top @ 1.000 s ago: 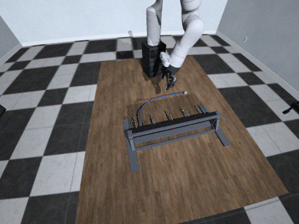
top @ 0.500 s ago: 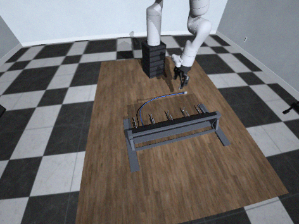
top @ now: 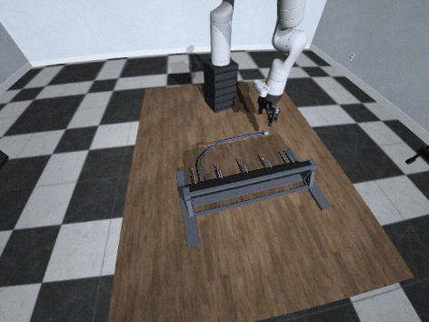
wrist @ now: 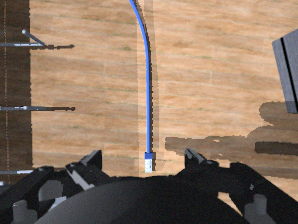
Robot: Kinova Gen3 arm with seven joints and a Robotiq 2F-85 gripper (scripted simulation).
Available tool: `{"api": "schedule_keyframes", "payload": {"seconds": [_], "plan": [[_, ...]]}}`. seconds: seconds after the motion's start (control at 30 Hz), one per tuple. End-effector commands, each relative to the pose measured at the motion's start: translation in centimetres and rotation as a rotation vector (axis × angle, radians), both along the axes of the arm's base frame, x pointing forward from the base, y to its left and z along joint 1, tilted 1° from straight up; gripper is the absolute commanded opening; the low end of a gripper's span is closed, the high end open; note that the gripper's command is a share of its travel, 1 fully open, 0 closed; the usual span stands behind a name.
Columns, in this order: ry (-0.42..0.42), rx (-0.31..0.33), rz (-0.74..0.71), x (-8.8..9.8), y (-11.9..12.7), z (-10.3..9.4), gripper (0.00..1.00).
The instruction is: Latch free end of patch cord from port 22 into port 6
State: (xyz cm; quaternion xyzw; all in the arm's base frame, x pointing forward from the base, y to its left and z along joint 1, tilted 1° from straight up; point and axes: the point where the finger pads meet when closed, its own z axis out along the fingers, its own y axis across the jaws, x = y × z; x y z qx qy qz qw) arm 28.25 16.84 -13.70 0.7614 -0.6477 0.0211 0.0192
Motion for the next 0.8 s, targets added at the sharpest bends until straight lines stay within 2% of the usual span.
{"api": "schedule_keyframes", "payload": {"seconds": [0.0, 0.27, 0.67, 0.7, 0.77], "plan": [[0.005, 0.009, 0.004, -0.6, 0.6, -0.4, 1.00], [0.000, 0.032, -0.001, -1.0, 1.8, -0.7, 1.00], [-0.001, 0.036, -0.002, -1.1, 2.0, -0.7, 1.00], [-0.001, 0.036, -0.002, -1.1, 2.0, -0.7, 0.00], [-0.001, 0.036, -0.002, -1.1, 2.0, -0.7, 0.00]]}}
